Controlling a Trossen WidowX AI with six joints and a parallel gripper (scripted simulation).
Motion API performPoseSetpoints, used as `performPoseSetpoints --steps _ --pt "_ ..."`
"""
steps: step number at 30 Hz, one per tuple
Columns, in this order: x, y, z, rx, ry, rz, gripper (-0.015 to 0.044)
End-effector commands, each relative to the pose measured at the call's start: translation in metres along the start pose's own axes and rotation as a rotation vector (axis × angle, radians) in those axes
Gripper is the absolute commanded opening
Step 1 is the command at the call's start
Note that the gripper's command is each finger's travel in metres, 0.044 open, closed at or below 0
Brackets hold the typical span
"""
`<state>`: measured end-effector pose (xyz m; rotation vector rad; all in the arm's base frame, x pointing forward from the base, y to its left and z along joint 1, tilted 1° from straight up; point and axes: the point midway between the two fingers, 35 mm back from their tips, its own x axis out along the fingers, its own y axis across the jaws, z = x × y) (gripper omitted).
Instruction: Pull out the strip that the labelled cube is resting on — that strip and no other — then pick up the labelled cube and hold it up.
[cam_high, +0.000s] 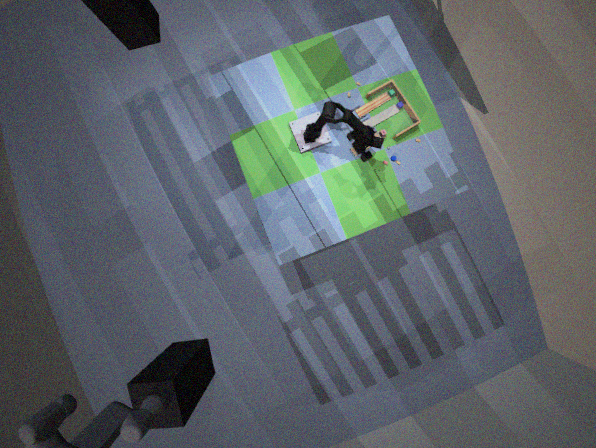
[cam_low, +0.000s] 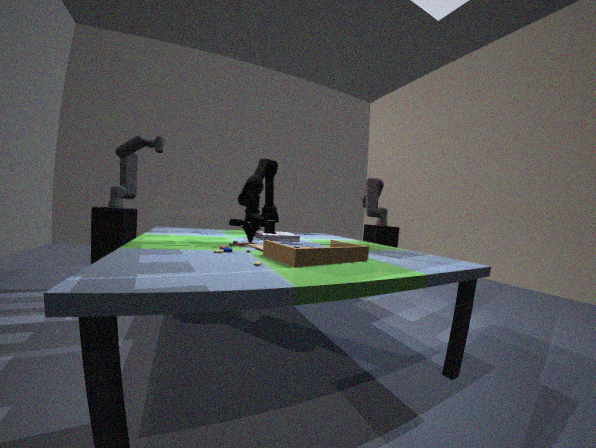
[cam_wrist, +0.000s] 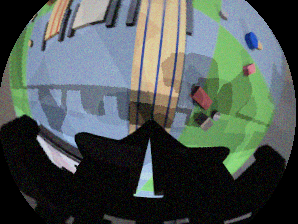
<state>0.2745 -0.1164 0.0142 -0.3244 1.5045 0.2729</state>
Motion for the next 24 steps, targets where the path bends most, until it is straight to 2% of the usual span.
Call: performPoseSetpoints --steps 1,6,11,24 --pt "0.005 0.004 -0.008 0.003 0.025 0.011 0.0" --pt "-0.04 -0.001 0.002 0.003 0.023 0.01 0.0" --pt "-0.043 -0.001 0.002 0.003 0.024 0.011 0.0" --pt "-0.045 0.004 0.055 -0.017 0.02 0.011 0.0341"
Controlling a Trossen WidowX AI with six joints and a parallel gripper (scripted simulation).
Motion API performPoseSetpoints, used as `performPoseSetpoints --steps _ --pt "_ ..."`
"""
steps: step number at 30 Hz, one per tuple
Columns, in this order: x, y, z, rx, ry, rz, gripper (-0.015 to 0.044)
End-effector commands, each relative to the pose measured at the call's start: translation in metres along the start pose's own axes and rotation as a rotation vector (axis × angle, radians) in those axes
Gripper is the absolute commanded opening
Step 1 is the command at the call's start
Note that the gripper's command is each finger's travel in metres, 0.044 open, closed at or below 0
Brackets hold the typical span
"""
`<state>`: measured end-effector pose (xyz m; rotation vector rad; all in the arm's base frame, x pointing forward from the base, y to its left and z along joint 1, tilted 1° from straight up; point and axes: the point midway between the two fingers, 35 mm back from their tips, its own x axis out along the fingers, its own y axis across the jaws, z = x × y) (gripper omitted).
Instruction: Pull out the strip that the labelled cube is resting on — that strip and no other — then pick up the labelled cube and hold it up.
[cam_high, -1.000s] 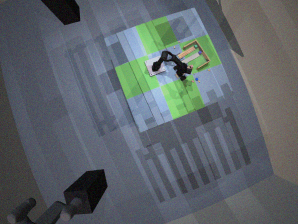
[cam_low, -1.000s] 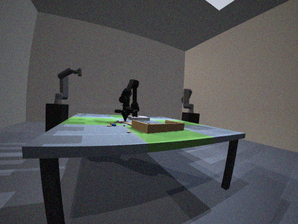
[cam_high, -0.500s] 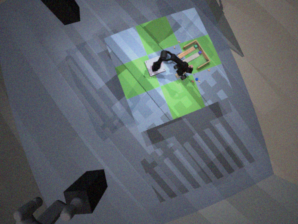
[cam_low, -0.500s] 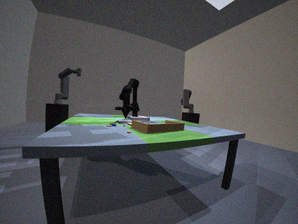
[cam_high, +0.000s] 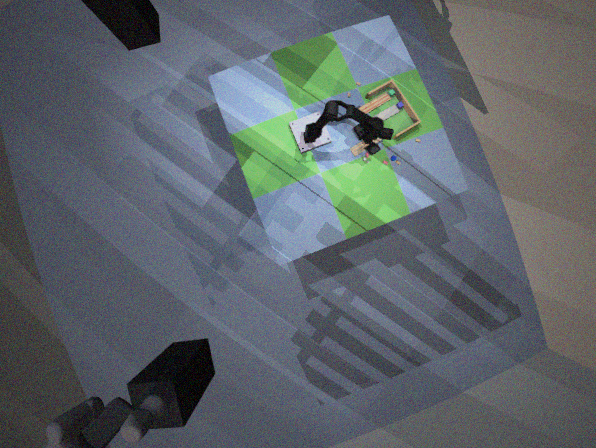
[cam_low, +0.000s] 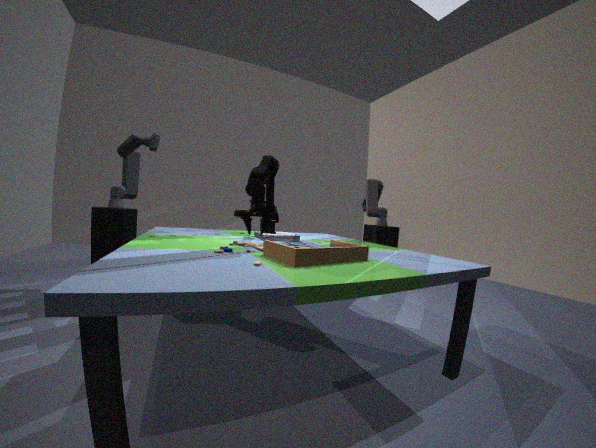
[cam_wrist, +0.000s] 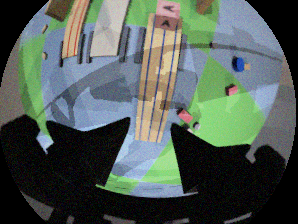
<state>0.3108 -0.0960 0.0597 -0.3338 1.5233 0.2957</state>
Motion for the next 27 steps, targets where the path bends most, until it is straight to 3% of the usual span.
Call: performPoseSetpoints --steps 1,4,27 --pt "-0.002 0.0 0.015 0.003 0.001 -0.001 0.0368" --pt "-0.003 0.001 0.026 0.003 0.0 -0.001 0.044" --pt "-0.015 0.002 0.11 0.003 -0.006 -0.001 0.044"
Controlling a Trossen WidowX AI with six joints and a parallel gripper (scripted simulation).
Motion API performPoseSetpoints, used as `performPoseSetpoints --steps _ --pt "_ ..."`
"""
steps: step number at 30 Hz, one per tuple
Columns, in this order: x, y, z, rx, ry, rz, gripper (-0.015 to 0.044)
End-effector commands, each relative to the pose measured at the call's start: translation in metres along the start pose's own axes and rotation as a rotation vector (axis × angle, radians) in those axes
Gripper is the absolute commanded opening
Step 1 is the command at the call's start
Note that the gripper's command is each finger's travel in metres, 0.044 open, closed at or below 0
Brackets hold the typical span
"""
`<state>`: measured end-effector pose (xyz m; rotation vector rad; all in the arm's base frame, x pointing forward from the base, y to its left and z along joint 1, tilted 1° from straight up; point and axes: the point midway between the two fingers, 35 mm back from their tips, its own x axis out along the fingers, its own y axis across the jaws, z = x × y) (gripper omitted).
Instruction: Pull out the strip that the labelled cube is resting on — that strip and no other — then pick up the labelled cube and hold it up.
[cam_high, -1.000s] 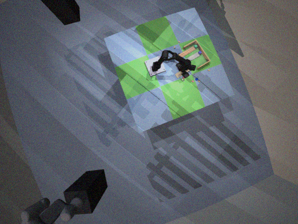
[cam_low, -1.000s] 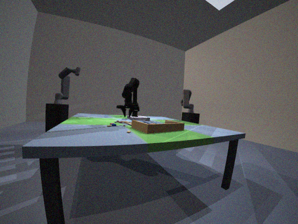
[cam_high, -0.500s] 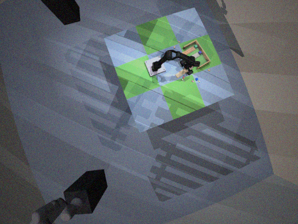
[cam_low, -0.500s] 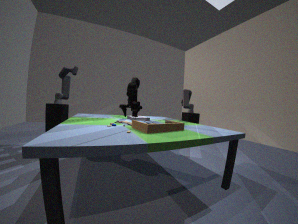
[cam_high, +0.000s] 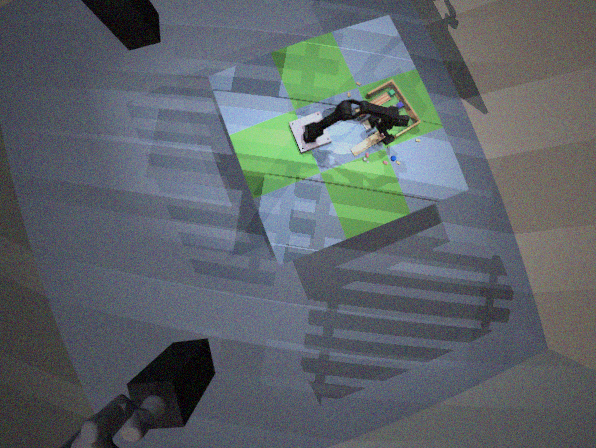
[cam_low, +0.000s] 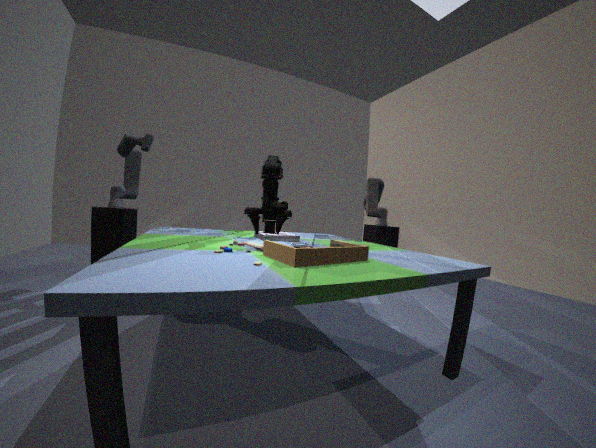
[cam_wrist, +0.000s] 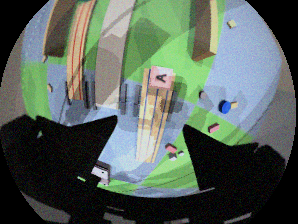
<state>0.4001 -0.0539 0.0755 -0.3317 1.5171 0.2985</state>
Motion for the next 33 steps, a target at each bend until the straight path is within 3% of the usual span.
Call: performPoseSetpoints --steps 1,14,21,33 --pt "-0.002 -0.001 0.015 0.004 0.001 -0.003 0.044" --pt "-0.007 -0.005 0.057 0.004 -0.002 -0.003 0.044" --pt "0.002 -0.005 0.058 0.004 -0.002 -0.003 0.0256" --pt "0.021 -0.006 0.058 0.004 -0.002 -0.003 0.025"
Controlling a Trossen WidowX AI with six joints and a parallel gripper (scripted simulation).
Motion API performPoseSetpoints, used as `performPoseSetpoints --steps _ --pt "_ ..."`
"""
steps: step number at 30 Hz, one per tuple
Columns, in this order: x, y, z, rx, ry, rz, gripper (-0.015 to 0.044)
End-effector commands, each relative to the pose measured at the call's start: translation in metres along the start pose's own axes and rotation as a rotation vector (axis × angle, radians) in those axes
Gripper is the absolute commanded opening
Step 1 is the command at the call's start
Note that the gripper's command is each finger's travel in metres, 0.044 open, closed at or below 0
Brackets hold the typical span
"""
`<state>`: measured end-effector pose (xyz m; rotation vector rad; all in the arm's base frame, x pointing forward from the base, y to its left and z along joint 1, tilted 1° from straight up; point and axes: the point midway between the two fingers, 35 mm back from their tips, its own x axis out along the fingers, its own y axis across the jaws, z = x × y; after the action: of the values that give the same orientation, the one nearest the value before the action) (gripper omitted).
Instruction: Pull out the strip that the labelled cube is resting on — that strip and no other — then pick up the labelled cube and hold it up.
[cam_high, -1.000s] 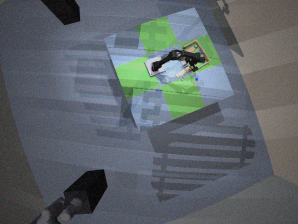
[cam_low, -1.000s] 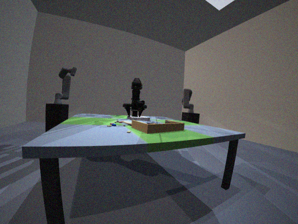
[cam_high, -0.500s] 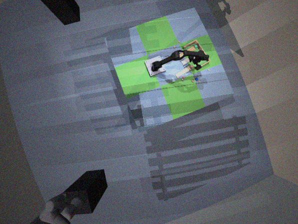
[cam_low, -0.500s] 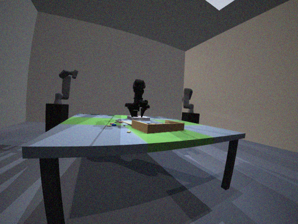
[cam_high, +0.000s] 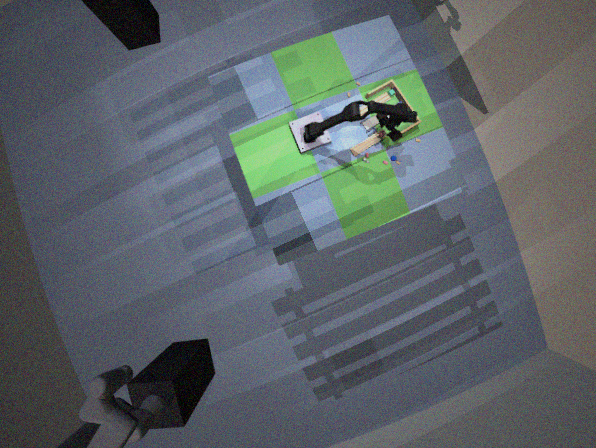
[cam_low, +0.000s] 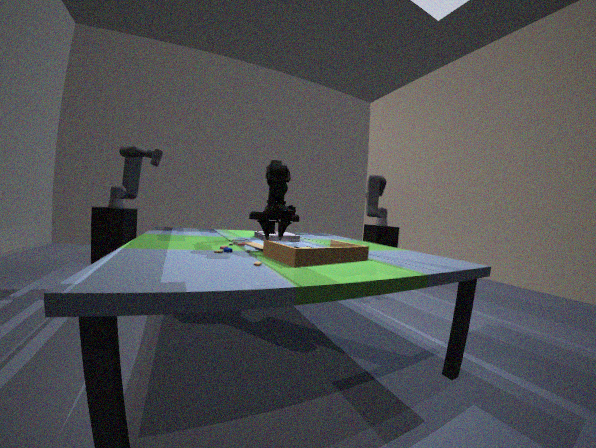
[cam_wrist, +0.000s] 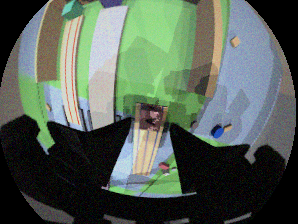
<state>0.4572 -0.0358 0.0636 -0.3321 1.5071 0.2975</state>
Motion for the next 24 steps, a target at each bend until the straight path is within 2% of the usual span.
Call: performPoseSetpoints --steps 1,21,24 --pt "0.009 0.0 -0.001 0.004 0.007 0.0 0.025" --pt "0.035 0.0 -0.002 0.004 0.007 0.0 0.025" --pt "0.032 0.0 -0.001 0.001 0.004 0.002 0.0171"
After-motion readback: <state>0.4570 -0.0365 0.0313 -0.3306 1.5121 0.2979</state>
